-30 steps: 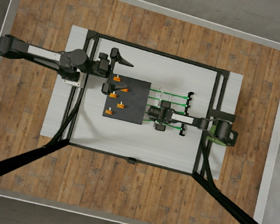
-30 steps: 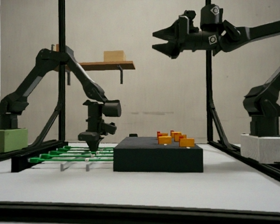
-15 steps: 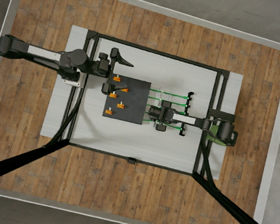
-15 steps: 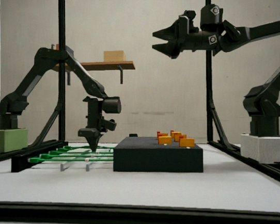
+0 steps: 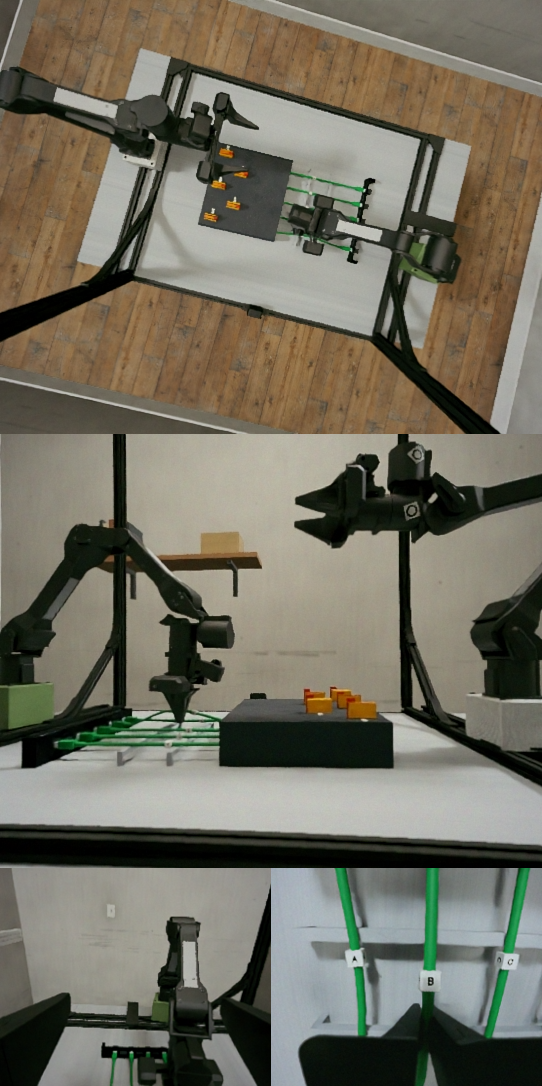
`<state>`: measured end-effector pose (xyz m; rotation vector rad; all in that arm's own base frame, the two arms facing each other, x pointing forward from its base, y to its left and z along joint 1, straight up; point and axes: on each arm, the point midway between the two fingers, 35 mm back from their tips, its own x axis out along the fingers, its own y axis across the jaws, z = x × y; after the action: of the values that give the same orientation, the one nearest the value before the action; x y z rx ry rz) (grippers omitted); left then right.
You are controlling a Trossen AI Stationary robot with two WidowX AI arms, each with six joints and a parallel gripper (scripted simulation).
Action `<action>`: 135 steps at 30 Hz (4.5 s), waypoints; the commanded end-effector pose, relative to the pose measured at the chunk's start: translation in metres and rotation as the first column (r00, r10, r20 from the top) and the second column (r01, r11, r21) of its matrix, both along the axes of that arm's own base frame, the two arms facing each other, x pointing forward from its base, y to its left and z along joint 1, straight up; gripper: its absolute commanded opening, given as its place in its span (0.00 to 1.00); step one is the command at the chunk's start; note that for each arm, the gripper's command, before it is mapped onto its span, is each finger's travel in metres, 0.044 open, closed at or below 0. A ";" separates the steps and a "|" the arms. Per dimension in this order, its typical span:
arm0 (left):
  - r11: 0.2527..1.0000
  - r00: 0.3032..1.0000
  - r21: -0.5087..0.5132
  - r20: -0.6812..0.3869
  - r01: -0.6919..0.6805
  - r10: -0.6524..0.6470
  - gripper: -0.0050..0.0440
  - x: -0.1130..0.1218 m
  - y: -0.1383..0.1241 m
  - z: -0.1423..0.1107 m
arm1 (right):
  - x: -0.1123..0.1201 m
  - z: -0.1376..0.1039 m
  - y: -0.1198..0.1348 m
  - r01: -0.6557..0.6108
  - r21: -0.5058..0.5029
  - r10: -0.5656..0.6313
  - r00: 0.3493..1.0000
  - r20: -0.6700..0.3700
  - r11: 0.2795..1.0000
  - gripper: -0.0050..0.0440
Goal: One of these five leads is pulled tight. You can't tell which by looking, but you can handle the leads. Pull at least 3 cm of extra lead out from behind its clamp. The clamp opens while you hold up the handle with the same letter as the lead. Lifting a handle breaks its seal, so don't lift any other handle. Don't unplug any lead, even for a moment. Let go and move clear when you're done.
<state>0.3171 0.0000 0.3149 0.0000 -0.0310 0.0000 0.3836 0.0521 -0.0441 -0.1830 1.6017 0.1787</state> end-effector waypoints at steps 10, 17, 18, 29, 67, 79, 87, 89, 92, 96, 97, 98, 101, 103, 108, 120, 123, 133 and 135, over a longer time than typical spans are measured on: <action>1.000 1.000 0.000 0.018 0.000 0.000 1.00 -0.001 0.000 0.008 | 0.010 0.018 0.001 0.000 0.006 0.000 0.999 0.046 1.000 0.00; 1.000 1.000 0.000 0.018 0.000 0.000 1.00 -0.001 0.000 0.008 | 0.006 0.031 0.001 0.000 0.004 0.000 1.000 0.030 1.000 0.00; 1.000 1.000 0.000 0.018 0.000 0.000 1.00 -0.001 0.000 0.008 | 0.006 0.031 0.001 0.000 0.004 0.000 1.000 0.030 1.000 0.00; 1.000 1.000 0.000 0.018 0.000 0.000 1.00 -0.001 0.000 0.008 | 0.001 -0.018 0.000 0.000 0.001 0.000 1.000 0.006 1.000 0.00; 1.000 1.000 0.000 0.018 0.000 0.000 1.00 -0.001 0.000 0.008 | 0.011 0.026 0.001 0.000 0.010 0.000 0.997 0.071 1.000 0.53; 1.000 1.000 0.000 0.018 0.000 0.000 1.00 -0.001 0.000 0.008 | 0.021 0.026 -0.049 -0.006 0.007 0.006 0.999 0.038 1.000 0.53; 1.000 1.000 0.000 0.018 0.000 0.000 1.00 -0.001 0.000 0.008 | 0.021 0.026 -0.049 -0.006 0.007 0.006 0.999 0.038 1.000 0.53; 1.000 1.000 0.000 0.018 0.000 0.000 1.00 -0.001 0.000 0.008 | 0.021 0.026 -0.049 -0.006 0.007 0.006 0.999 0.038 1.000 0.53; 1.000 1.000 0.000 0.018 0.000 0.000 1.00 -0.001 0.000 0.008 | 0.021 0.026 -0.049 -0.006 0.007 0.006 0.999 0.038 1.000 0.53; 1.000 1.000 0.000 0.018 0.000 0.000 1.00 -0.001 0.000 0.008 | 0.021 -0.024 -0.049 -0.006 0.007 0.006 0.999 0.038 1.000 0.53; 1.000 1.000 0.000 0.018 0.000 0.000 1.00 -0.001 0.000 0.008 | 0.021 -0.024 -0.049 -0.006 0.007 0.006 0.999 0.038 1.000 0.53; 1.000 1.000 0.000 0.018 0.000 0.000 1.00 -0.001 0.000 0.008 | 0.021 -0.024 -0.049 -0.006 0.007 0.006 0.999 0.038 1.000 0.53; 1.000 1.000 0.000 0.018 0.000 0.000 1.00 -0.001 0.000 0.008 | 0.021 -0.024 -0.049 -0.006 0.007 0.006 0.999 0.038 1.000 0.53; 1.000 1.000 0.000 0.018 0.000 0.000 1.00 -0.001 0.000 0.008 | 0.021 -0.024 -0.049 -0.006 0.007 0.006 0.999 0.038 1.000 0.53; 1.000 1.000 0.000 0.018 0.000 0.000 1.00 -0.001 0.000 0.008 | 0.021 -0.024 -0.049 -0.006 0.007 0.006 0.999 0.038 1.000 0.53; 1.000 1.000 0.000 0.018 0.000 0.000 1.00 -0.001 0.000 0.008 | 0.021 -0.024 -0.049 -0.006 0.007 0.006 0.999 0.038 1.000 0.53; 1.000 1.000 0.000 0.018 0.000 0.000 1.00 -0.001 0.000 0.008 | 0.021 -0.024 -0.049 -0.006 0.007 0.006 0.999 0.038 1.000 0.53; 1.000 1.000 0.000 0.018 0.000 0.000 1.00 -0.001 0.000 0.008 | 0.021 -0.024 -0.049 -0.006 0.007 0.006 0.999 0.038 1.000 0.53; 1.000 1.000 0.000 0.018 0.000 0.000 1.00 -0.001 0.000 0.008 | 0.021 -0.024 -0.049 -0.006 0.007 0.006 0.999 0.038 1.000 0.53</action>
<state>0.3171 0.0000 0.3148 0.0000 -0.0308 0.0000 0.4006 0.0023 -0.0710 -0.1802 1.5795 0.1805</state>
